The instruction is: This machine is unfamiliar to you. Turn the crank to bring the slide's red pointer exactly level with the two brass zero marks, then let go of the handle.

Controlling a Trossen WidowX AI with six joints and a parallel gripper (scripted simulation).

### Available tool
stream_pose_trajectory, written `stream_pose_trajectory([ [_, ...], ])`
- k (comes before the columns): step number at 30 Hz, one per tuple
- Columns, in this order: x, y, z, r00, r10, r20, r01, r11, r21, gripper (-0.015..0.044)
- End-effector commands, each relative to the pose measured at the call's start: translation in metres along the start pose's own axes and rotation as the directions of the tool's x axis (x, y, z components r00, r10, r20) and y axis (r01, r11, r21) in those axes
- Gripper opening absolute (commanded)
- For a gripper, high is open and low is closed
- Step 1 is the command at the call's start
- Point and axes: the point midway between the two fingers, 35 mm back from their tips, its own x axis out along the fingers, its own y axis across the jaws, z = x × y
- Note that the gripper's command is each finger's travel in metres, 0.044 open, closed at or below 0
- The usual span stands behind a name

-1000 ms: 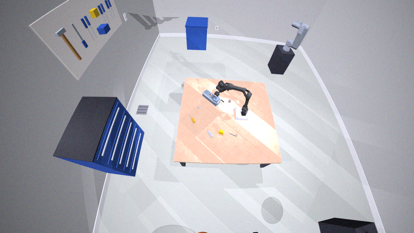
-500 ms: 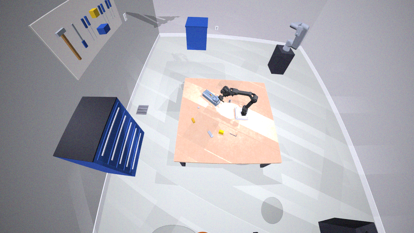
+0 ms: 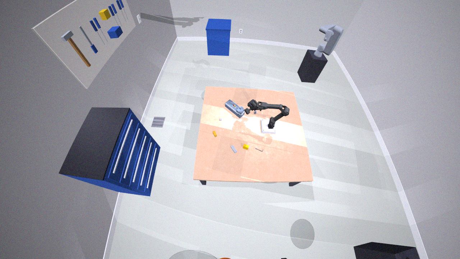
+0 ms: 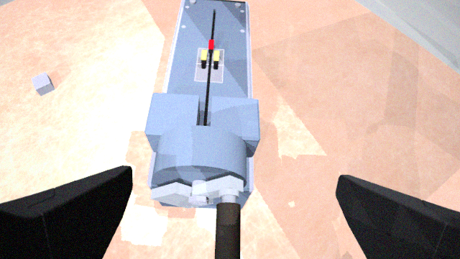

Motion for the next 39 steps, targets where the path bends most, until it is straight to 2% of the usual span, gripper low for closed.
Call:
stream_pose_trajectory([
  [1,0.01,-0.001,-0.01,1.0,-0.005,0.0,0.005,1.0,0.004,0.044],
  [39,0.057,-0.001,-0.058,1.0,-0.005,-0.001,0.005,1.0,0.004,0.044],
])
